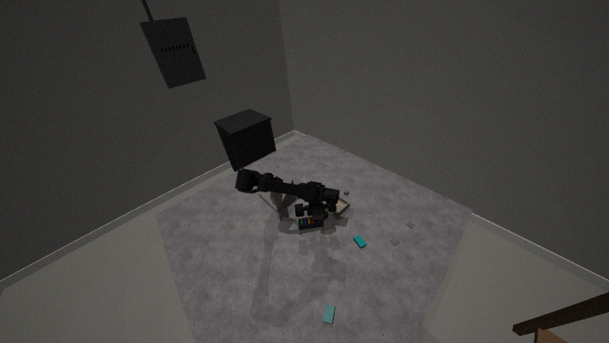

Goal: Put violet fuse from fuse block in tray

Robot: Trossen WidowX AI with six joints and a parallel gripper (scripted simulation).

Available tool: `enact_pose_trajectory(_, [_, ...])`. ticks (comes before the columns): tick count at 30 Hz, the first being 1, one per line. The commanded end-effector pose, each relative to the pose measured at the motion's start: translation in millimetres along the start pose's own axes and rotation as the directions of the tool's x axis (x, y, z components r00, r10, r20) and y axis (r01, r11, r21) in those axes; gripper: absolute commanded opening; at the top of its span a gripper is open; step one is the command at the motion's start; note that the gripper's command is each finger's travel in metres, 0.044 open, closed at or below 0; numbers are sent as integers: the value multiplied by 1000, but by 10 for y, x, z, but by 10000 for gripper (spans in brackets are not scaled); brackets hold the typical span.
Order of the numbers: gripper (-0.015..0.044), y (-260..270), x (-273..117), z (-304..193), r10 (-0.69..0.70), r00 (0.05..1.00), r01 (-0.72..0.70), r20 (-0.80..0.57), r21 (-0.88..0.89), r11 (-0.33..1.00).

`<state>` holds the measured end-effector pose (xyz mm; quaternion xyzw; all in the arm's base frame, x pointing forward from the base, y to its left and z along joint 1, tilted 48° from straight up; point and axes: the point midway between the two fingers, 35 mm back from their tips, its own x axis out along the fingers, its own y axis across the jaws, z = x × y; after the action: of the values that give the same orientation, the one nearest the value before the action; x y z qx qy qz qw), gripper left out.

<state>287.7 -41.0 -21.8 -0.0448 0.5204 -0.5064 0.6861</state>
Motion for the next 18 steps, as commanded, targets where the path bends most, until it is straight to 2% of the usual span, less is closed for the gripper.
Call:
enact_pose_trajectory(1, [0, 5, -27, 0, 2, 1000, -2, -2, 5, 1000])
enact_pose_trajectory(18, [0, 4, -109, 0, 2, 1000, -2, -2, 4, 1000])
